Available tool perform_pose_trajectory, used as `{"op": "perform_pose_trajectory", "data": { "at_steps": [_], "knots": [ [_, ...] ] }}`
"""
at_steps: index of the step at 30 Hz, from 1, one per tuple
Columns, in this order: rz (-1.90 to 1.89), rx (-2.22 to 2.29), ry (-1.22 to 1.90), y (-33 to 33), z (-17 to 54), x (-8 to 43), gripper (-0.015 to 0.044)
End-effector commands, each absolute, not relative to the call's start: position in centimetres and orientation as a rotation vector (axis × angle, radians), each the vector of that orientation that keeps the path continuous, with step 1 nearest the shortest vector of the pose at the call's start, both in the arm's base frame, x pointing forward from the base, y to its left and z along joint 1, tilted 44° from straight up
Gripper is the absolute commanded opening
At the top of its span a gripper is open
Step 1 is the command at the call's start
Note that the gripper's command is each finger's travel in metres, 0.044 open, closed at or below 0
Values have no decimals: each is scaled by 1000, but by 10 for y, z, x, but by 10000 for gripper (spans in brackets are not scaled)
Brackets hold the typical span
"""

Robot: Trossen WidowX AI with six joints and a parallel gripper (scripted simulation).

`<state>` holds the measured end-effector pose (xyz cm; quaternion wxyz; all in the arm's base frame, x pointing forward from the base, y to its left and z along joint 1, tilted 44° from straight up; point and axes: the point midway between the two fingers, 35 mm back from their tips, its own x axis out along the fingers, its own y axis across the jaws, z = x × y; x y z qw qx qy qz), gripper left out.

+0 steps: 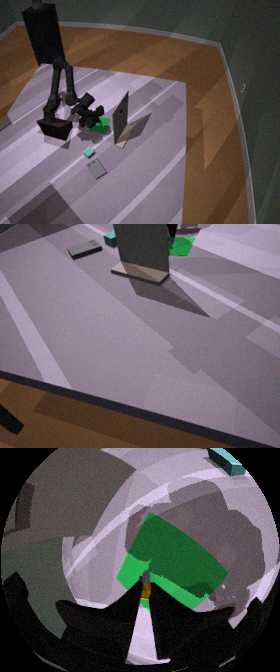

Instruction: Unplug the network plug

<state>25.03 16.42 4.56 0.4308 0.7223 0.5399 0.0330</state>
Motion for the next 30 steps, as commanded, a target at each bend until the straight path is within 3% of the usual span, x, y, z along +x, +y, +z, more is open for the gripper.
{"op": "perform_pose_trajectory", "data": {
  "at_steps": [1, 23, 29, 30],
  "knots": [
    [77, 1808, 1344, 166, 43, 249, 0],
    [82, 1806, 1347, 173, 38, 246, 0],
    [82, 1806, 1347, 173, 38, 246, 156],
    [82, 1806, 1347, 173, 38, 246, 156]
  ]
}}
